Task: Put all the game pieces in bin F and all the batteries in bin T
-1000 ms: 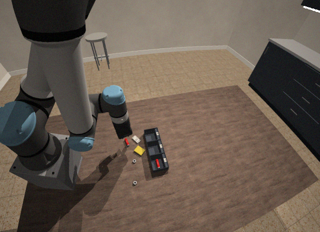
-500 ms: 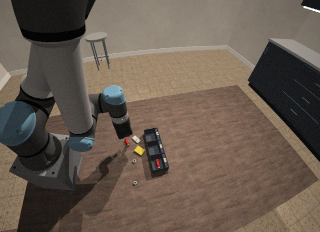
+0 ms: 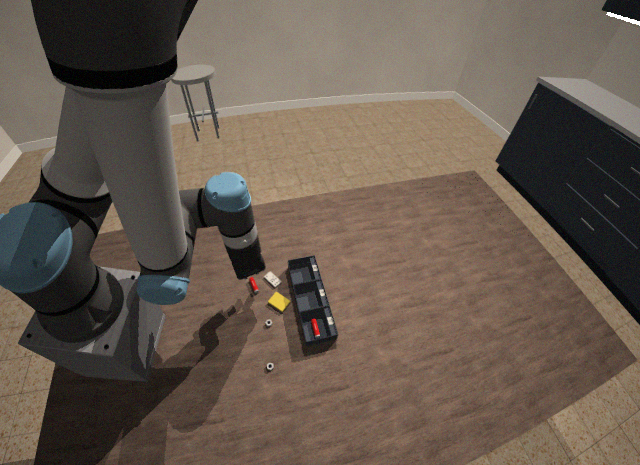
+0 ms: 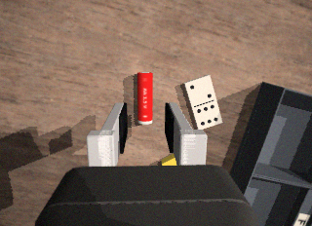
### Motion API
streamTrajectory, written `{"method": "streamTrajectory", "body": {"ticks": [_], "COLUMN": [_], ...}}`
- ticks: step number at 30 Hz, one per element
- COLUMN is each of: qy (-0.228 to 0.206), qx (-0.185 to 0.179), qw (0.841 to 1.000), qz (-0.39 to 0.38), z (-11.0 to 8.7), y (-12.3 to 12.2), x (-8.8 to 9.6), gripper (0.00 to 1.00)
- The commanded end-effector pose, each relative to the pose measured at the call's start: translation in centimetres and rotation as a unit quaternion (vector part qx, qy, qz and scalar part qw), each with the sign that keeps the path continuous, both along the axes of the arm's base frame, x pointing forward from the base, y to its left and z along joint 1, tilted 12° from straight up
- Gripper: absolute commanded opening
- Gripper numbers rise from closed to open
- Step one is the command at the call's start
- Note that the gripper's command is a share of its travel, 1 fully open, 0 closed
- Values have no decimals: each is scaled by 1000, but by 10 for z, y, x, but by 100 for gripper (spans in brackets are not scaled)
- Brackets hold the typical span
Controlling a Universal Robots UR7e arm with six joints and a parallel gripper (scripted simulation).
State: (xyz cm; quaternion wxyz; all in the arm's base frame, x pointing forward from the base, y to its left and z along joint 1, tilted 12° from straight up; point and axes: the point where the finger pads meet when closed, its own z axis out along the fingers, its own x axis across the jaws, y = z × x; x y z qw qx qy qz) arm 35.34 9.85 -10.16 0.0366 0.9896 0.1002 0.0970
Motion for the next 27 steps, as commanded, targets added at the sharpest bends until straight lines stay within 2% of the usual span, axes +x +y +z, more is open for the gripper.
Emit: {"method": "streamTrajectory", "body": {"ticks": [1, 14, 27], "qy": [0, 0, 0], "qx": [0, 0, 0], "qw": [1000, 1000, 1000], "qz": [0, 0, 0], "z": [-17, -58, -60], "y": [-1, -3, -3], "x": [3, 12, 13], "gripper": [60, 60, 60]}}
